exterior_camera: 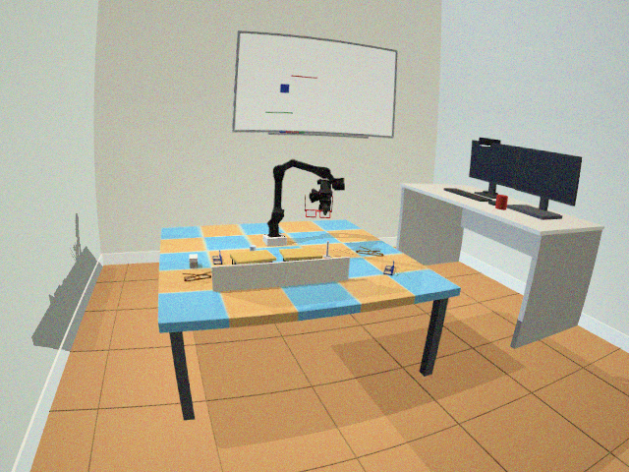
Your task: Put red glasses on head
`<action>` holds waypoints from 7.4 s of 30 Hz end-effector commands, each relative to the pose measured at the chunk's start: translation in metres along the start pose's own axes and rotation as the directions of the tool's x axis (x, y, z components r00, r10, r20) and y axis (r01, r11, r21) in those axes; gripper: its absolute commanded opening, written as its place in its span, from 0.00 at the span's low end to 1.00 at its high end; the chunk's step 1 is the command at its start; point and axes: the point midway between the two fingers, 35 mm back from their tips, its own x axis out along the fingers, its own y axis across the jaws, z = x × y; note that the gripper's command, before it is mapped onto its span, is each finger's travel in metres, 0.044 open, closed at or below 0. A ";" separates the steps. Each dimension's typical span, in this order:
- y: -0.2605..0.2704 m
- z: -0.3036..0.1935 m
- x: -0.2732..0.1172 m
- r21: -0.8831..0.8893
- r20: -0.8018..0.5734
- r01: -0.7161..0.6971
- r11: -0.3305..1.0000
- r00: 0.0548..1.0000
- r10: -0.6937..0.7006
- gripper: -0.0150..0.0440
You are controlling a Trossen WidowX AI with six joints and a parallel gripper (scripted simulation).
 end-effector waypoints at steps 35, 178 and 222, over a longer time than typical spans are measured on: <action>0.008 0.018 0.026 -0.067 0.069 0.108 0.992 0.992 -0.104 0.25; 0.010 0.146 0.185 -0.288 0.015 0.627 0.723 0.758 -0.652 0.25; 0.051 0.130 0.220 -0.288 0.007 0.632 0.719 0.752 -0.659 0.25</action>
